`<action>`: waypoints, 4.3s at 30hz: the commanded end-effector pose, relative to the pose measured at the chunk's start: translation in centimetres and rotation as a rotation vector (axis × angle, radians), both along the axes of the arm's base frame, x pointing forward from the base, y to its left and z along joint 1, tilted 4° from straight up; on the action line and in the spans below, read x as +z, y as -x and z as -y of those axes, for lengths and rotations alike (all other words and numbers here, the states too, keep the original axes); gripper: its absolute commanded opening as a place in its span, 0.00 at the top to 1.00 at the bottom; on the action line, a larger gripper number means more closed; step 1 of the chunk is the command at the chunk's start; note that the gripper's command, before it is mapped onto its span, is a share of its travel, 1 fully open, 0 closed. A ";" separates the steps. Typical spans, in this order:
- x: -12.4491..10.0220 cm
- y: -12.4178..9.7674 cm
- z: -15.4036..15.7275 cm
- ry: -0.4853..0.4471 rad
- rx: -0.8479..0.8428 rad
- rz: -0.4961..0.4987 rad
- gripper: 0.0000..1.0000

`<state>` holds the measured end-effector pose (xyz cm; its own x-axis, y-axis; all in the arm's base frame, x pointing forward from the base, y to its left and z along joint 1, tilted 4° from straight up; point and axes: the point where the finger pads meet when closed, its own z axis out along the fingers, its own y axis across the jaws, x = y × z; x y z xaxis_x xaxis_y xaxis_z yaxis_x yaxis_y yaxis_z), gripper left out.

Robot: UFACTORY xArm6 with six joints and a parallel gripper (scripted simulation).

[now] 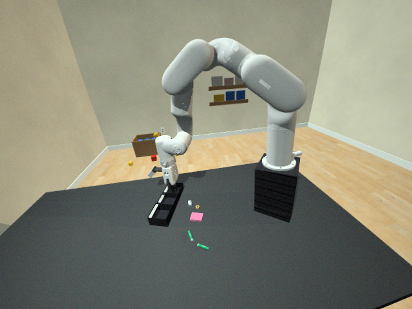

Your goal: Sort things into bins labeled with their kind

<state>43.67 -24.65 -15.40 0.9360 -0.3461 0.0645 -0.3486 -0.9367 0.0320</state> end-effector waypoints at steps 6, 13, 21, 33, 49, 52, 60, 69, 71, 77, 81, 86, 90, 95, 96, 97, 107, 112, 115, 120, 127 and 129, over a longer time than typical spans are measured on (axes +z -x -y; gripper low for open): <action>0.1 -0.2 0.1 0.002 0.000 0.003 0.93; 0.1 -0.2 0.1 0.002 0.000 0.003 0.93; 0.1 -0.2 0.1 0.002 0.000 0.003 0.93; 0.1 -0.2 0.1 0.002 0.000 0.003 0.93; 1.0 -0.1 0.0 0.002 0.000 0.003 0.93; 1.4 -0.1 0.0 0.002 0.000 0.003 0.93; 2.2 -0.1 0.0 0.002 0.000 0.003 0.93; 4.2 0.0 -0.1 0.002 0.000 0.003 0.93; 4.6 0.1 -0.2 0.002 0.000 0.003 0.93; 6.0 0.1 -0.2 0.002 0.000 0.003 0.93; 6.0 0.1 -0.2 0.002 0.000 0.003 0.93; 6.0 -0.9 -2.5 0.002 0.000 0.004 0.93; 5.9 -1.3 -3.4 0.002 0.000 0.004 0.93; 5.9 -2.3 -5.7 0.002 0.000 0.004 0.93; 5.8 -2.5 -6.2 0.001 0.000 0.004 0.93; 5.8 -2.7 -6.6 0.001 0.000 0.004 0.93; 5.5 -3.3 -7.9 0.001 0.000 0.004 0.93; 4.2 -3.4 -7.8 0.001 0.000 0.004 0.93; 3.4 -3.4 -7.8 0.001 0.000 0.004 0.93; 2.1 -3.5 -7.7 0.001 0.000 0.004 0.93; 0.7 -3.6 -7.6 0.001 0.000 0.004 0.93; 0.2 -3.6 -7.6 0.001 0.000 0.004 0.93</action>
<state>47.09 -16.95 -14.42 0.9359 -0.3461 0.0656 -0.3486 -0.9367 0.0317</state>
